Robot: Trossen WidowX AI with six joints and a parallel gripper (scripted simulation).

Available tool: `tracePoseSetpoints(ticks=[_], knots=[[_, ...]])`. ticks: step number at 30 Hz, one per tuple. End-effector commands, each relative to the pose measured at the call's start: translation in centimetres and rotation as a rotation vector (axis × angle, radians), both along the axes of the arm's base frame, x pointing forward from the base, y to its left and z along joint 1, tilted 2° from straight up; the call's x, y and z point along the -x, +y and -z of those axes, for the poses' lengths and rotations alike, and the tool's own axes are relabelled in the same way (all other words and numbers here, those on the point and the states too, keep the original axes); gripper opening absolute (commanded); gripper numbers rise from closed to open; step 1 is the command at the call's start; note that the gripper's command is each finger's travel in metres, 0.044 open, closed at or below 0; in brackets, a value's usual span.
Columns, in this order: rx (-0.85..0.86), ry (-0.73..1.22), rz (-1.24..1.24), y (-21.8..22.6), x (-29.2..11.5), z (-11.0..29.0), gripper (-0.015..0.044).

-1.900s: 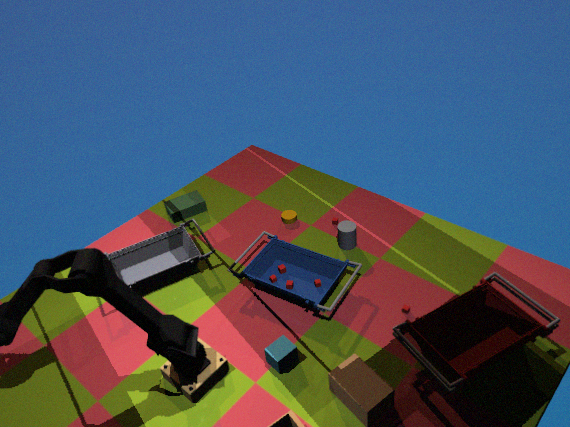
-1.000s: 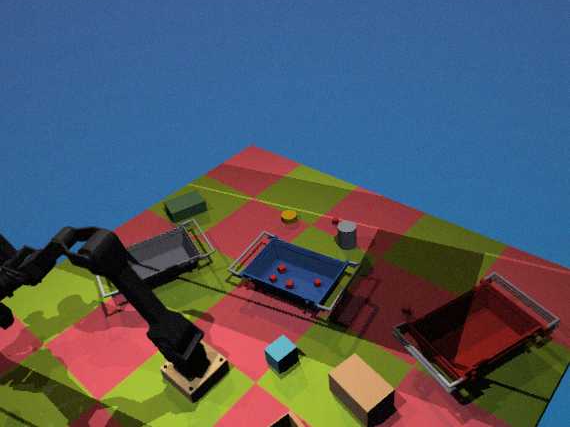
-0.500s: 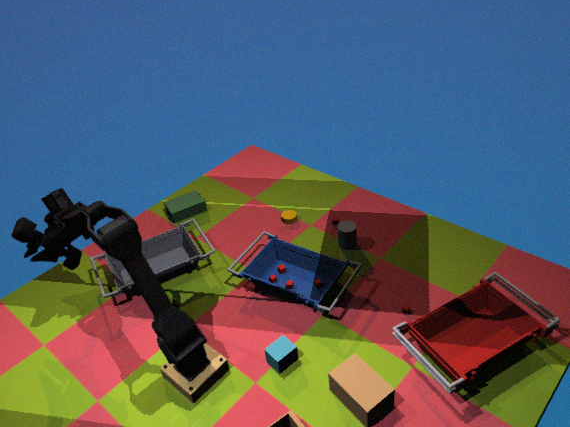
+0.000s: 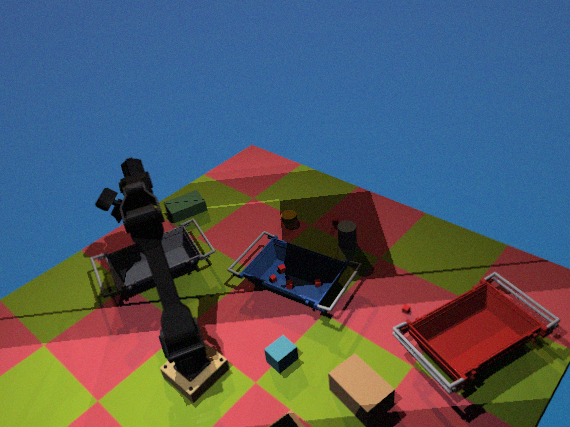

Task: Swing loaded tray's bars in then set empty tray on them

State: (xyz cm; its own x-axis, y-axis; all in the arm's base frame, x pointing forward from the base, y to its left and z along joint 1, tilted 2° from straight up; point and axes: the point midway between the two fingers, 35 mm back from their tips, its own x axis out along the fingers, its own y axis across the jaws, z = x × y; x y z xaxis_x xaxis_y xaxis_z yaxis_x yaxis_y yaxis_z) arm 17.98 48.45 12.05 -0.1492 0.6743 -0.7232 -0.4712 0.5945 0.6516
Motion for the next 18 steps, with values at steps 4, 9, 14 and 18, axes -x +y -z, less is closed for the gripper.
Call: tracePoseSetpoints(ticks=[4,9,14,18], knots=[[0.157,-0.074,0.125,-5.2,-8.2,1.2,0.0081],[0.323,-0.104,0.229,-11.8,-14.5,2.0,0.0081],[0.496,-0.1,0.308,-19.4,-19.2,2.3,0.0081],[0.634,-0.071,0.351,-26.1,-21.7,2.3,0.0081]])
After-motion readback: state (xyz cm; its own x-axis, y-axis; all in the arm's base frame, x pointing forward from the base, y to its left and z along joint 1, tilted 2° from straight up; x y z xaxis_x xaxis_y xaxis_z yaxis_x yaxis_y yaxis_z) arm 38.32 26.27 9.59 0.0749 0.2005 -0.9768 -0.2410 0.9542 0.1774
